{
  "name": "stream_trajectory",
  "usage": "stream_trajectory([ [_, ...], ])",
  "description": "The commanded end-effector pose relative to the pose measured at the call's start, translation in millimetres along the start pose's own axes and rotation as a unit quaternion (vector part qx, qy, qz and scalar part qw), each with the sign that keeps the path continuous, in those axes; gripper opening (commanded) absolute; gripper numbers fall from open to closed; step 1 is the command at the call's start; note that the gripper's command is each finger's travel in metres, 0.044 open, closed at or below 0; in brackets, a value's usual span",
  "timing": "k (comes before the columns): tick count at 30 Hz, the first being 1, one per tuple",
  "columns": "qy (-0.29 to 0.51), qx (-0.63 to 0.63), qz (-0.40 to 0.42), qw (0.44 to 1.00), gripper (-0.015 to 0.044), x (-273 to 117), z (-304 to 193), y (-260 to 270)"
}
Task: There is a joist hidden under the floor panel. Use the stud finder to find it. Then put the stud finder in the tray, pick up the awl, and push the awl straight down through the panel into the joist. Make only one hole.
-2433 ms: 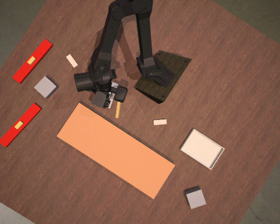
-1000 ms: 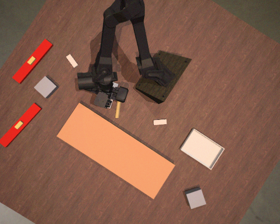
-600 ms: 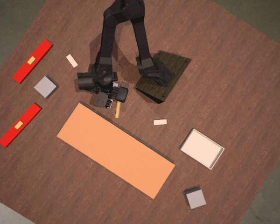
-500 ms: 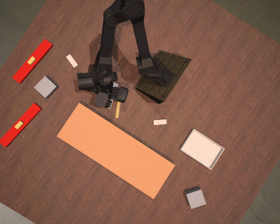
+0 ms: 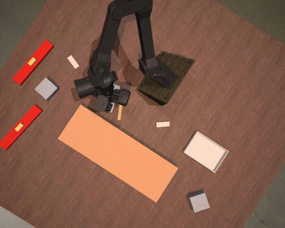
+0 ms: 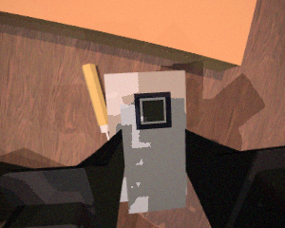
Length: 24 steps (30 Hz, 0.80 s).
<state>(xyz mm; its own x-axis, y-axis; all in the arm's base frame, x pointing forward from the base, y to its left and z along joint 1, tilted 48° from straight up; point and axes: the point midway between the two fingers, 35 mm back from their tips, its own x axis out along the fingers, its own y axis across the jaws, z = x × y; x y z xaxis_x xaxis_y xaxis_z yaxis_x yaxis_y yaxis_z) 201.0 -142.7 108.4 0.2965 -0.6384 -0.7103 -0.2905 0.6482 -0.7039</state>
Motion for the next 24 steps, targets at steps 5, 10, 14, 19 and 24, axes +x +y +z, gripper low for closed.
stream_trajectory([
  [5, -0.004, 0.002, -0.009, 1.0, 0.0, -34, 6, -2],
  [10, -0.005, 0.001, -0.013, 1.0, 0.0, -51, 6, -3],
  [14, -0.005, 0.002, -0.014, 1.0, 0.0, -53, 8, -4],
  [19, -0.005, 0.013, -0.018, 1.0, 0.0, -53, 20, -14],
  [24, -0.005, 0.028, -0.022, 0.999, 0.0, -54, 38, -25],
])
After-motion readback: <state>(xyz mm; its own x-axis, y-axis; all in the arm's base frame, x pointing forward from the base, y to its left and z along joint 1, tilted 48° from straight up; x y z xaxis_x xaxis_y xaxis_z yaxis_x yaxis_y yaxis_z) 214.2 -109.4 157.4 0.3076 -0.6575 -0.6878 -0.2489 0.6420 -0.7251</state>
